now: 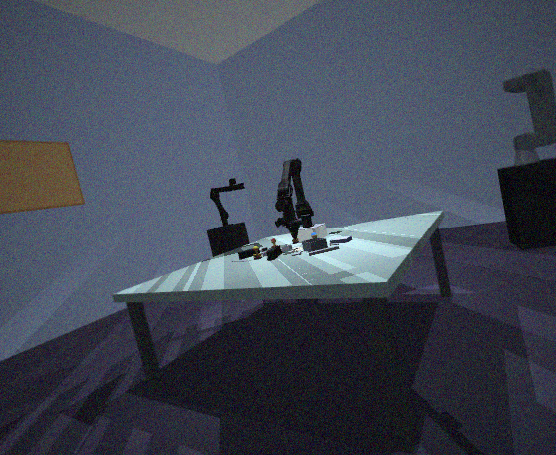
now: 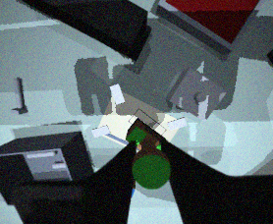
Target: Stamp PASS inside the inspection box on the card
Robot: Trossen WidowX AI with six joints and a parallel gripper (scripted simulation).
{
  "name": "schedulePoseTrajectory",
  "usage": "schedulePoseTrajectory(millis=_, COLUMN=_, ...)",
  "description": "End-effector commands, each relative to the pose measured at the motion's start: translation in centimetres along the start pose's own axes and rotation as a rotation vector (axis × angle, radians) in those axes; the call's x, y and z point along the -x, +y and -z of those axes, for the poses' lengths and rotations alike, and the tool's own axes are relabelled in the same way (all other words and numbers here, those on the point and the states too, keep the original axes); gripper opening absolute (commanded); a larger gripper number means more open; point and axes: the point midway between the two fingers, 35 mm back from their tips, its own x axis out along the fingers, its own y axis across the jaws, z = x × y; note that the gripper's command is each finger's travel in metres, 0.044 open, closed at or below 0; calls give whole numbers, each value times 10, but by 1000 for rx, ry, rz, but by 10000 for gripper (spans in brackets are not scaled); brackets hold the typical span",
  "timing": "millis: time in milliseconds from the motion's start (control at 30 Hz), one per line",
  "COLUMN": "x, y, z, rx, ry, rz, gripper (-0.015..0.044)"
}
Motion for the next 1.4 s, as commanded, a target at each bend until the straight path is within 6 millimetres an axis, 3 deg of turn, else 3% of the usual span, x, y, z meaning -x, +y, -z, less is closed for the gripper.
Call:
schedulePoseTrajectory(millis=0, x=-4, y=-1, z=0, rx=-5, ry=1, rz=2, gripper=0)
schedulePoseTrajectory(millis=1367, x=-27, y=-3, z=2, rx=-5, ry=1, rz=3, gripper=0)
